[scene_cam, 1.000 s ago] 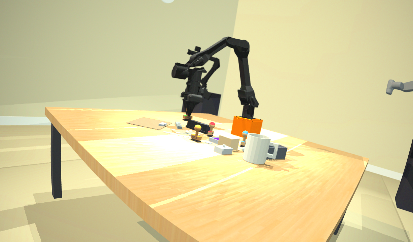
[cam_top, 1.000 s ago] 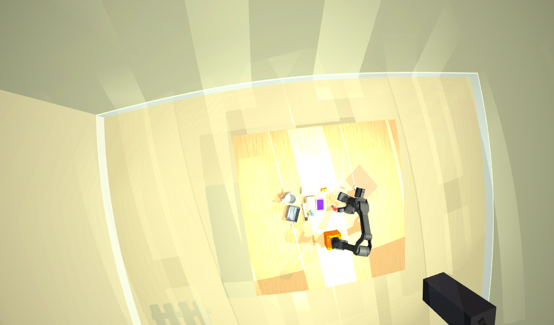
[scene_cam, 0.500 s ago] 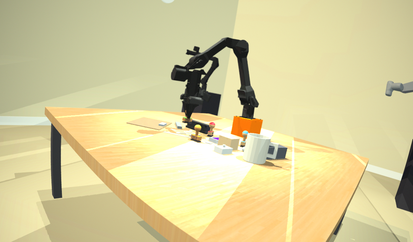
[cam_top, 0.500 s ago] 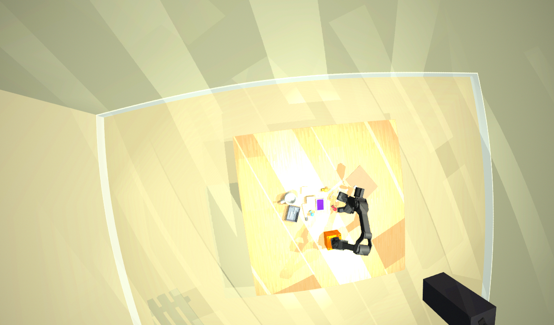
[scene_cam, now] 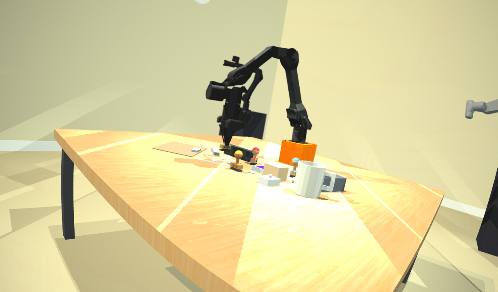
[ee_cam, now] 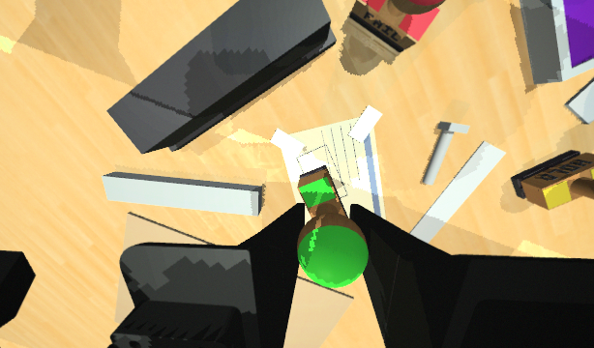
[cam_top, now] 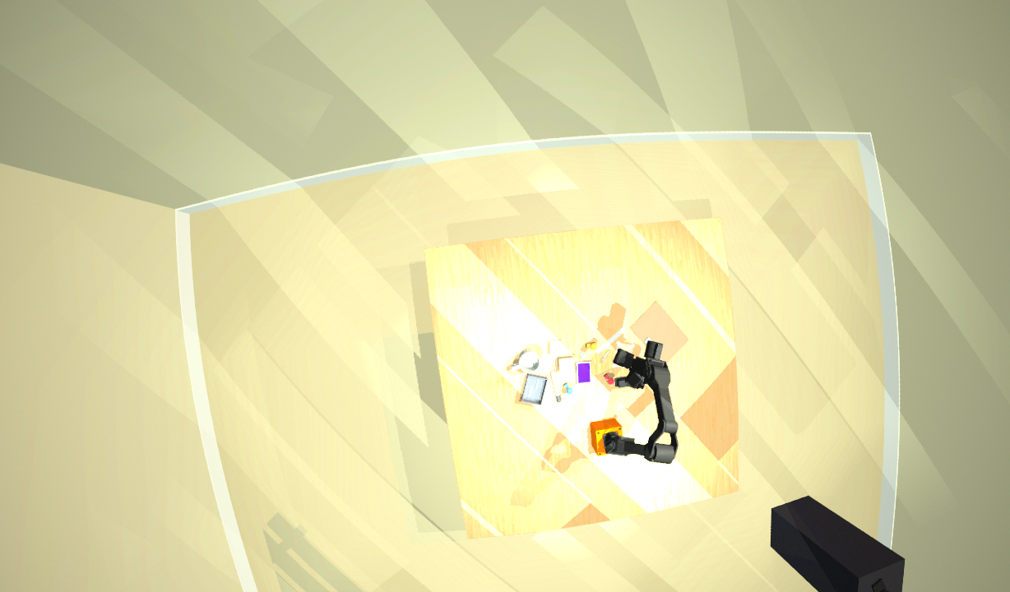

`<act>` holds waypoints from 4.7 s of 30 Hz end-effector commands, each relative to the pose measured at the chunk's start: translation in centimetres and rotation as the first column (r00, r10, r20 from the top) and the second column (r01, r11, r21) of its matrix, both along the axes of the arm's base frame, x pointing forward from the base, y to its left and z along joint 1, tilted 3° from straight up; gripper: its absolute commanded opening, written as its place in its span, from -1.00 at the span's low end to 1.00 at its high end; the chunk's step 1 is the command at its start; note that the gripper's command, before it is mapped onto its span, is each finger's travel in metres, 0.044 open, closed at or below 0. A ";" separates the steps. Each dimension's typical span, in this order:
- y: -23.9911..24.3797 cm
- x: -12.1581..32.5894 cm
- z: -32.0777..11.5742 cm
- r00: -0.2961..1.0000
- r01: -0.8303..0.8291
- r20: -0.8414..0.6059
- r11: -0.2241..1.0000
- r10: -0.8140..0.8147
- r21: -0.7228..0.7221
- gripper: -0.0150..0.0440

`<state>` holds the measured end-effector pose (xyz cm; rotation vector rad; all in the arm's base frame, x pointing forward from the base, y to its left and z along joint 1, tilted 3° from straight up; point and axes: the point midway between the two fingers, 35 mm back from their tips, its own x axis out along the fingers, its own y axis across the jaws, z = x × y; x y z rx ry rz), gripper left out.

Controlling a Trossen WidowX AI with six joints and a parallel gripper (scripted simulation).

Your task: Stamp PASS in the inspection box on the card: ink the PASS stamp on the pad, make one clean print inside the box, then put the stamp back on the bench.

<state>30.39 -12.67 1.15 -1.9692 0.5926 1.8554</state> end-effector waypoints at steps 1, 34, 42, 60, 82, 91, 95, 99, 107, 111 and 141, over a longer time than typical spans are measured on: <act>0.1 -0.1 -0.5 1.000 -0.005 -0.004 1.000 0.005 0.005 -0.49; 0.0 -0.2 -2.6 1.000 -0.008 -0.006 1.000 0.008 0.004 -0.49; 0.0 -0.2 -2.7 1.000 -0.008 -0.006 1.000 0.008 0.004 -0.49; 0.0 -0.2 -3.0 1.000 -0.008 -0.006 1.000 0.008 0.004 -0.49; 0.0 -0.1 -3.2 1.000 -0.008 -0.006 1.000 0.008 0.004 -0.49; 0.0 -0.1 -3.3 1.000 -0.008 -0.006 1.000 0.008 0.004 -0.49; 0.0 -0.1 -3.3 1.000 -0.008 -0.006 1.000 0.008 0.004 -0.49; 0.0 -0.1 -3.3 1.000 -0.008 -0.006 1.000 0.008 0.004 -0.49; 0.0 -0.1 -3.3 1.000 -0.008 -0.006 1.000 0.008 0.004 -0.49; 0.0 -0.1 -3.4 1.000 -0.008 -0.006 1.000 0.008 0.004 -0.49; 0.0 -0.1 -3.5 1.000 -0.008 -0.006 1.000 0.008 0.004 -0.49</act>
